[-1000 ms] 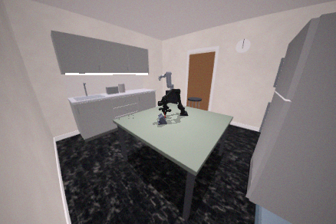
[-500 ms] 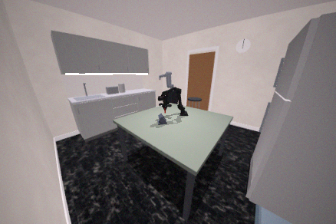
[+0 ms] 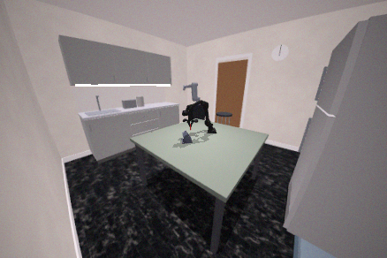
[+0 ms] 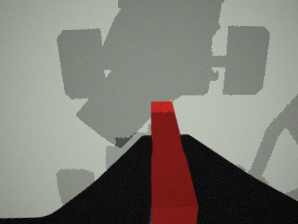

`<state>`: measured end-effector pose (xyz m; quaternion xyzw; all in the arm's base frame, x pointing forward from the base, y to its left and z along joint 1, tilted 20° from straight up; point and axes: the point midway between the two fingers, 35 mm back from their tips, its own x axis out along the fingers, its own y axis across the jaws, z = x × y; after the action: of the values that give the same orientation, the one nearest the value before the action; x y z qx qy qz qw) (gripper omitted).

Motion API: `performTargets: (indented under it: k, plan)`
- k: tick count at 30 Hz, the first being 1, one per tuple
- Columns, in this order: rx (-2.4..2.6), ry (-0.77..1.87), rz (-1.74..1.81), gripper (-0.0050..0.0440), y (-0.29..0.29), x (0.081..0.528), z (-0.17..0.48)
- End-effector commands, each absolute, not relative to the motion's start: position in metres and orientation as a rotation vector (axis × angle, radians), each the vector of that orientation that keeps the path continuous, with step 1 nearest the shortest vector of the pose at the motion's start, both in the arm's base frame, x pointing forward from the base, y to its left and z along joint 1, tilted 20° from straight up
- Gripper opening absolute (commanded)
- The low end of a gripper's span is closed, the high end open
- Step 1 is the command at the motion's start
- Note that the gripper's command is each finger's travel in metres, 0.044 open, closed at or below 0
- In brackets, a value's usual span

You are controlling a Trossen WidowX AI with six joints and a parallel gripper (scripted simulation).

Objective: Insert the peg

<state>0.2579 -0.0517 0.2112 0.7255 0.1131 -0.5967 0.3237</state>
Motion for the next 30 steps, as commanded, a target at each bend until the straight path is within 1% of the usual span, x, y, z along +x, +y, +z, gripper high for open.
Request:
performTargets:
  k: [1,8,10,25,30]
  plan:
    - [1.812,0.383,-1.481,0.0,-0.048,0.26,0.218]
    - [1.619,0.543,-1.371,0.0,-0.041,0.262,0.216]
    - [1.619,0.543,-1.371,0.0,-0.041,0.262,0.216]
    - [1.193,0.83,-1.109,0.0,-0.027,0.267,0.212]
    - [1.107,0.879,-1.053,0.0,-0.024,0.267,0.212]
